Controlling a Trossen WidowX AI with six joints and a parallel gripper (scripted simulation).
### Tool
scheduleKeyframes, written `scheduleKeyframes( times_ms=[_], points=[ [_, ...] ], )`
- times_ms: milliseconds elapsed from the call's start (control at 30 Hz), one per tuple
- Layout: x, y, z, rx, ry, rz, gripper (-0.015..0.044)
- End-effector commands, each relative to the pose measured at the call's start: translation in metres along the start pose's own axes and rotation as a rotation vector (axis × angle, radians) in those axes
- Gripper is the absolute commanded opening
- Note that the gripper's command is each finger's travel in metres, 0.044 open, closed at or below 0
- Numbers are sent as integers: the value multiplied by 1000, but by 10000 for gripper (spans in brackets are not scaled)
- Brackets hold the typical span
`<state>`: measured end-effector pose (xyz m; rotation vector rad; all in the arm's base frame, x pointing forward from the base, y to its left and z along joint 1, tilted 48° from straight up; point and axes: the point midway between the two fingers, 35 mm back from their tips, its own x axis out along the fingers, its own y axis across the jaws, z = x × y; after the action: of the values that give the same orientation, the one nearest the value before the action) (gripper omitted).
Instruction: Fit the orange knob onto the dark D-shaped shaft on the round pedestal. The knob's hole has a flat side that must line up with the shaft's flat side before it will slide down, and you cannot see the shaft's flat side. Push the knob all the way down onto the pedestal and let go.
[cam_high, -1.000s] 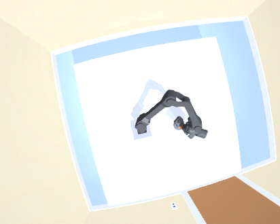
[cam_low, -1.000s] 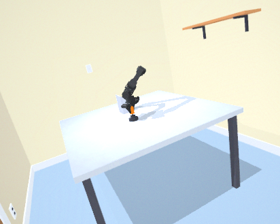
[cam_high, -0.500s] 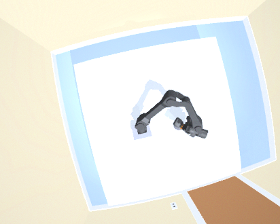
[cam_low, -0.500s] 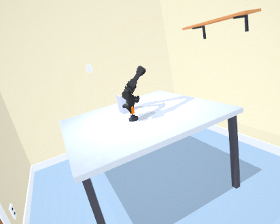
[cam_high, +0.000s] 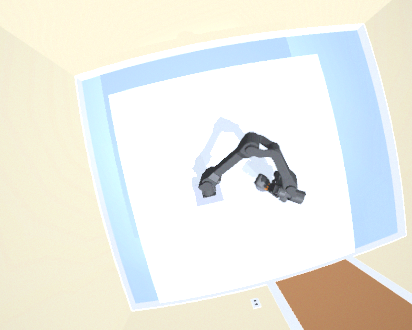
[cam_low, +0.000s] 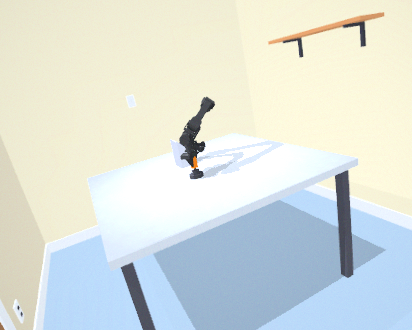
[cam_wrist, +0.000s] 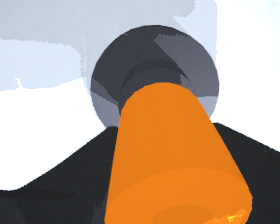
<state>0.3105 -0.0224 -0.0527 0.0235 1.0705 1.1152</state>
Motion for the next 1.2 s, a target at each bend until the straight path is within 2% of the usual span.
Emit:
scheduleKeyframes(
  times_ms=[0,867,1167],
  points=[
    [0,0,1,-5,-5,-2,0],
    [0,0,1,44,-5,-2,0],
    [0,0,1,-27,-5,-2,0]
  ],
)
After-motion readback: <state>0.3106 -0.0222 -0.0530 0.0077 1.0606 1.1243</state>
